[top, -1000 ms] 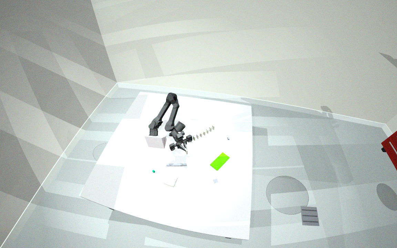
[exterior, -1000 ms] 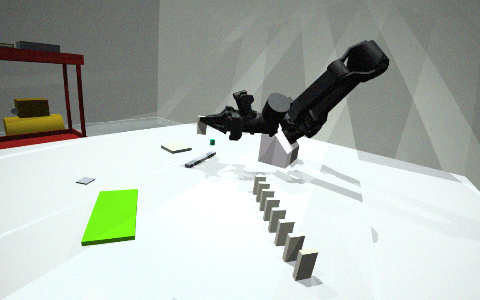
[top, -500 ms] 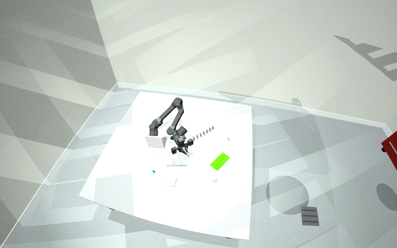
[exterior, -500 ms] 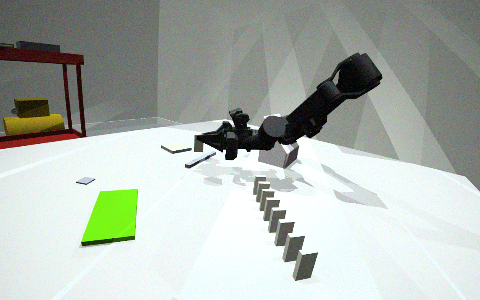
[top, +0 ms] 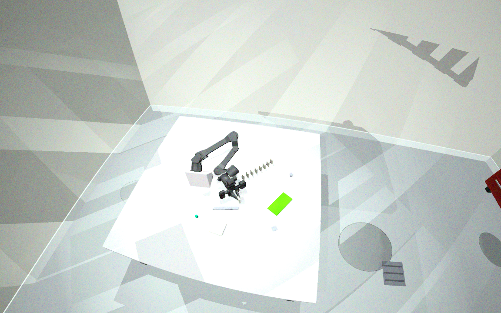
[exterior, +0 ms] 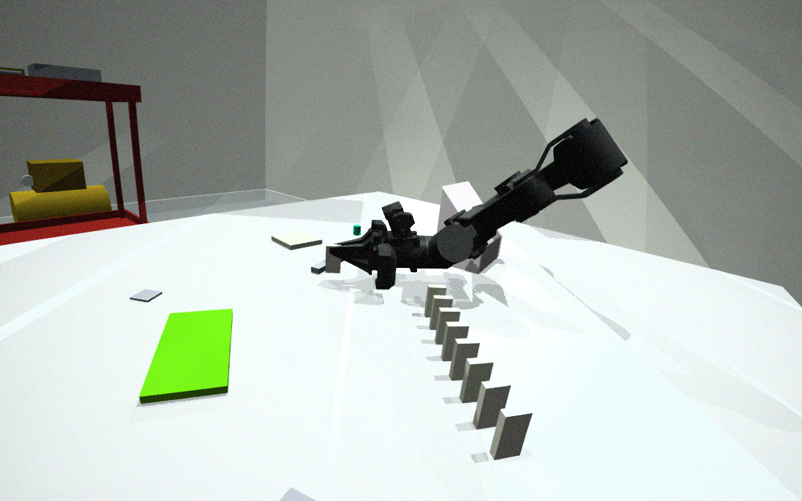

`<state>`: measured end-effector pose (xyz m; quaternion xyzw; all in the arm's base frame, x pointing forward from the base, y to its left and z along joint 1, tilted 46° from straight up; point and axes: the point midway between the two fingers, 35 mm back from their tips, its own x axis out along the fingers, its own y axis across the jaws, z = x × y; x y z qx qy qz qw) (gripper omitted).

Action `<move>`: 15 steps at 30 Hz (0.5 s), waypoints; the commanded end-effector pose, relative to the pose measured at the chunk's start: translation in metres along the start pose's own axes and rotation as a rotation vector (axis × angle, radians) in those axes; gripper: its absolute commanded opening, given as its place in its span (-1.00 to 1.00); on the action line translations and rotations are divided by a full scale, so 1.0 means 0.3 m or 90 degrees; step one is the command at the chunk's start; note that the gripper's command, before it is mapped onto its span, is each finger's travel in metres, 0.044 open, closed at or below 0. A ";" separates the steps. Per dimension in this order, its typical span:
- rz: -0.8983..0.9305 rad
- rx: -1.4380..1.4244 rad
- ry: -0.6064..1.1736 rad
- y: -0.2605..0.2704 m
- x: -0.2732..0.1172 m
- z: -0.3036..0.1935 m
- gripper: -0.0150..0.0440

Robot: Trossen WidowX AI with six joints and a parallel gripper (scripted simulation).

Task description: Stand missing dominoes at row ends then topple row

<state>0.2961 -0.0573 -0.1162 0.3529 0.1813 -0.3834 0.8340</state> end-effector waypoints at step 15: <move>-0.001 0.002 -0.005 -0.010 0.000 -0.030 -0.05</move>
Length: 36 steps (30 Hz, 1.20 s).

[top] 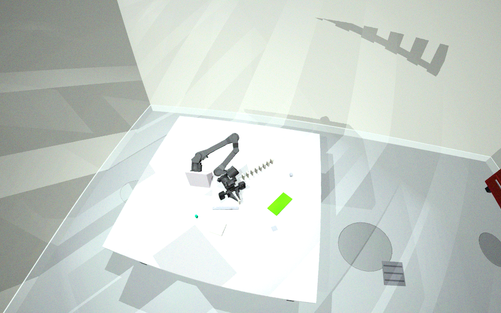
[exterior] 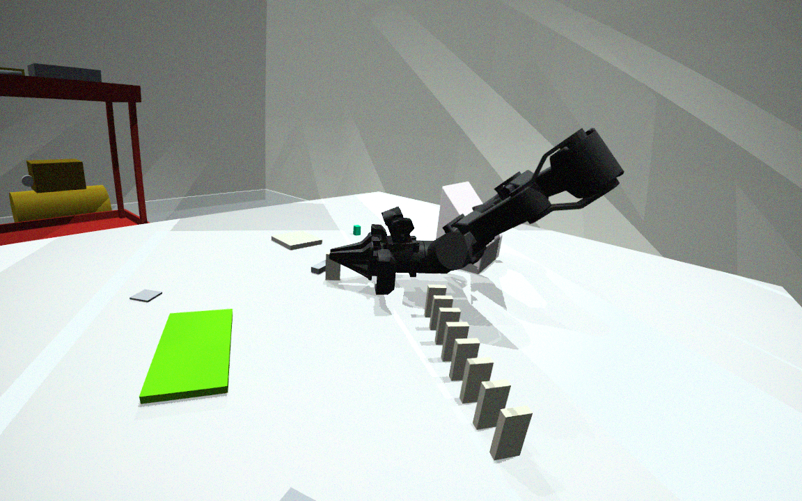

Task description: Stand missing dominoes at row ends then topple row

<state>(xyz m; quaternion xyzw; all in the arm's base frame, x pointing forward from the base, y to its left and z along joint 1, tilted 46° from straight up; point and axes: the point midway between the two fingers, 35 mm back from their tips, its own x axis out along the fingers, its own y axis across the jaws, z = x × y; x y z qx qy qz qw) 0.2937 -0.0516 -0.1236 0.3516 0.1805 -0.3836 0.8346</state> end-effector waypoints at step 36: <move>0.080 -0.604 0.410 0.040 0.310 0.203 1.00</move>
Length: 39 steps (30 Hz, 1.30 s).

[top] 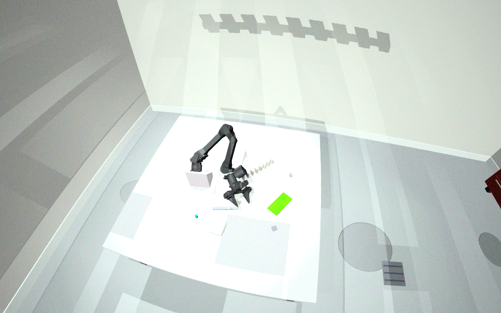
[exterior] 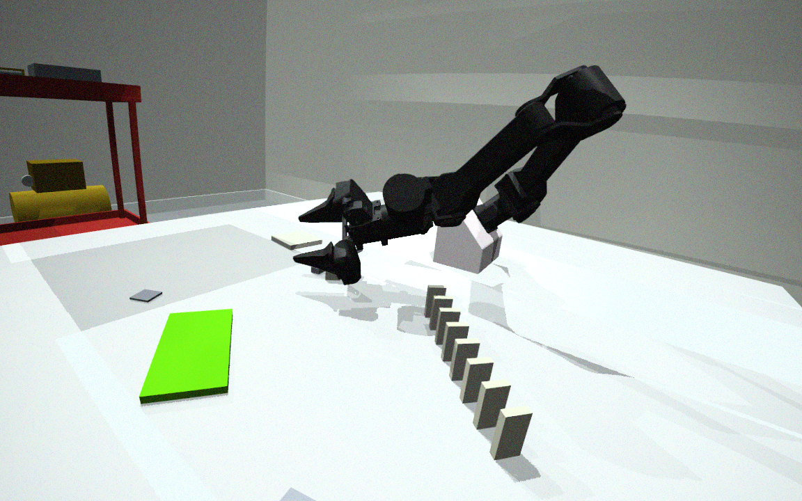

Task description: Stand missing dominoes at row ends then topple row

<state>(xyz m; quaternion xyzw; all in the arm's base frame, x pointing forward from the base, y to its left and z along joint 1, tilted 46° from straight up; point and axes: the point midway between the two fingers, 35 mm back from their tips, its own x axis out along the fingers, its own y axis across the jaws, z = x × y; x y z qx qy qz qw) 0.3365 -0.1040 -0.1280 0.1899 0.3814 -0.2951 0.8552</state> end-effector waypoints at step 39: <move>0.768 -0.639 0.400 -0.103 -0.139 0.138 1.00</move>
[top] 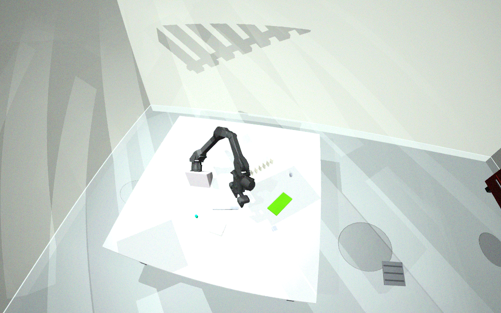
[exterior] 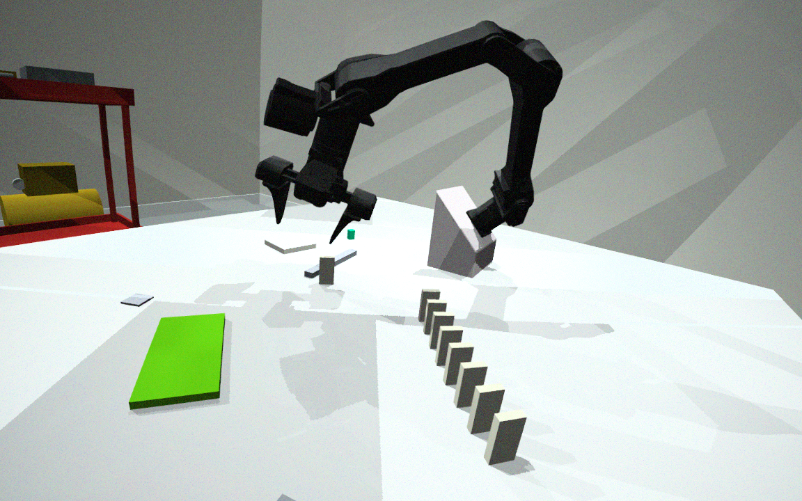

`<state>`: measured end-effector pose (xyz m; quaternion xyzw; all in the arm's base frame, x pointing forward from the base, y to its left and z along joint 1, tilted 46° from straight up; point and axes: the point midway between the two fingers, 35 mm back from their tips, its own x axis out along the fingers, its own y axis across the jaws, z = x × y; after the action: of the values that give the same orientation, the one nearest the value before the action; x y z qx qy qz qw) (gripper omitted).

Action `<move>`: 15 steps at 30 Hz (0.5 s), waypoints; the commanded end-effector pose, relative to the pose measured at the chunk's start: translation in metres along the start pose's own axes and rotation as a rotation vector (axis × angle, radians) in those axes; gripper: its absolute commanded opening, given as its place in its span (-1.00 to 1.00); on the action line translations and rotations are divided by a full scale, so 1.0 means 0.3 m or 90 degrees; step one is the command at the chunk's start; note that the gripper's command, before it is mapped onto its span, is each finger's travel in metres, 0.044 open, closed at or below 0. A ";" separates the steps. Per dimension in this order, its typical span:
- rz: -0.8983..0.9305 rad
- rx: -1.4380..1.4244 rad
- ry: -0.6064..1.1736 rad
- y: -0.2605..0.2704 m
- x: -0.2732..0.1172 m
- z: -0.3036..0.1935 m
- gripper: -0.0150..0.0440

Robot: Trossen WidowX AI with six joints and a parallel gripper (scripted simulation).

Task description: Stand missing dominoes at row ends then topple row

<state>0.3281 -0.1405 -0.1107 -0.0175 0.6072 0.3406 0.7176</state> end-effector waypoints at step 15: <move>0.173 -0.104 -0.093 0.087 -0.084 0.011 1.00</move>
<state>0.3171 -0.1357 -0.0731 0.0267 0.5252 0.4775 0.7039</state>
